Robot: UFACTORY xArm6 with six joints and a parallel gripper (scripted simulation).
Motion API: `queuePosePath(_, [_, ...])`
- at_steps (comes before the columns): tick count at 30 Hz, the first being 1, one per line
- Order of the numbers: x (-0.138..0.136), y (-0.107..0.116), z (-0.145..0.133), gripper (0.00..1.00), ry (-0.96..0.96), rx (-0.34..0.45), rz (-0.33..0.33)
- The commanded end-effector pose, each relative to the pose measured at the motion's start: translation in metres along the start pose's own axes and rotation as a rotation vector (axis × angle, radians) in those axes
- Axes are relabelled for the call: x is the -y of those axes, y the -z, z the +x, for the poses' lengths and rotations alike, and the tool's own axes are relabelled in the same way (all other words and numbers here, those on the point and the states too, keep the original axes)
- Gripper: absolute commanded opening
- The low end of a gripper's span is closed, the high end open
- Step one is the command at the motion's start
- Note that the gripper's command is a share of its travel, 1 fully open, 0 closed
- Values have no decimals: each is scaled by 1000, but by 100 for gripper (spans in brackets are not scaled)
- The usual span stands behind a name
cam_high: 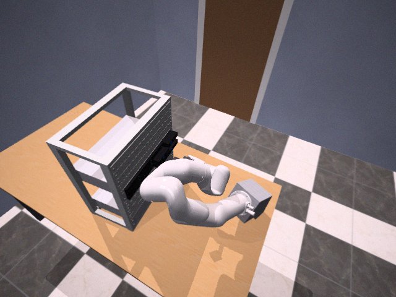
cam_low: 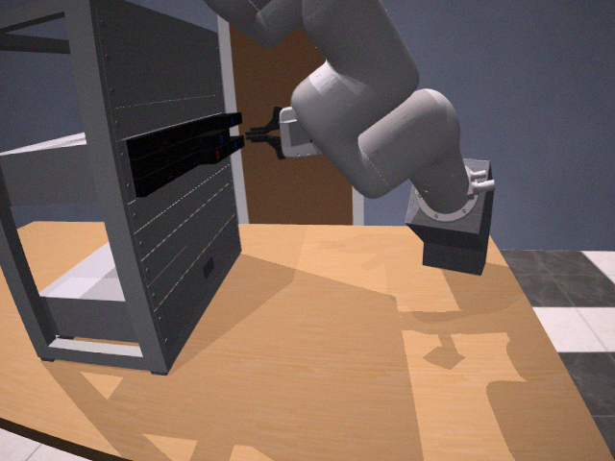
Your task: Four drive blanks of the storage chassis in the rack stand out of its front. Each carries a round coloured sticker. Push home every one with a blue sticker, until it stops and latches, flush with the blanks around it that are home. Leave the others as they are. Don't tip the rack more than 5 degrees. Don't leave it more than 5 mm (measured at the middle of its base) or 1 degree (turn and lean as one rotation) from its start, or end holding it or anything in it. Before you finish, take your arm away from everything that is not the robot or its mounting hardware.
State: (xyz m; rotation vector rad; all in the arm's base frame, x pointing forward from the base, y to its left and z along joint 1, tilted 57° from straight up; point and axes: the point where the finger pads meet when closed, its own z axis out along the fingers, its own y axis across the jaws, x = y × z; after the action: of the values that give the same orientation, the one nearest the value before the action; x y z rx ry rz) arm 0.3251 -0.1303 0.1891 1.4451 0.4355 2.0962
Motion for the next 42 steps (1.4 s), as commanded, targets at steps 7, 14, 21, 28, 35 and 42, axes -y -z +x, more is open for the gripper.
queuePosePath(7, [-1,-42,0,0,2,1,-1])
queuePosePath(14, [-1,-48,0,0,2,1,-1])
queuePosePath(21, [-1,-48,0,0,2,1,-1])
queuePosePath(28, [-1,-53,0,0,2,1,-1])
queuePosePath(35, [-1,-58,0,0,2,1,-1])
queuePosePath(42, [-1,-58,0,0,2,1,-1])
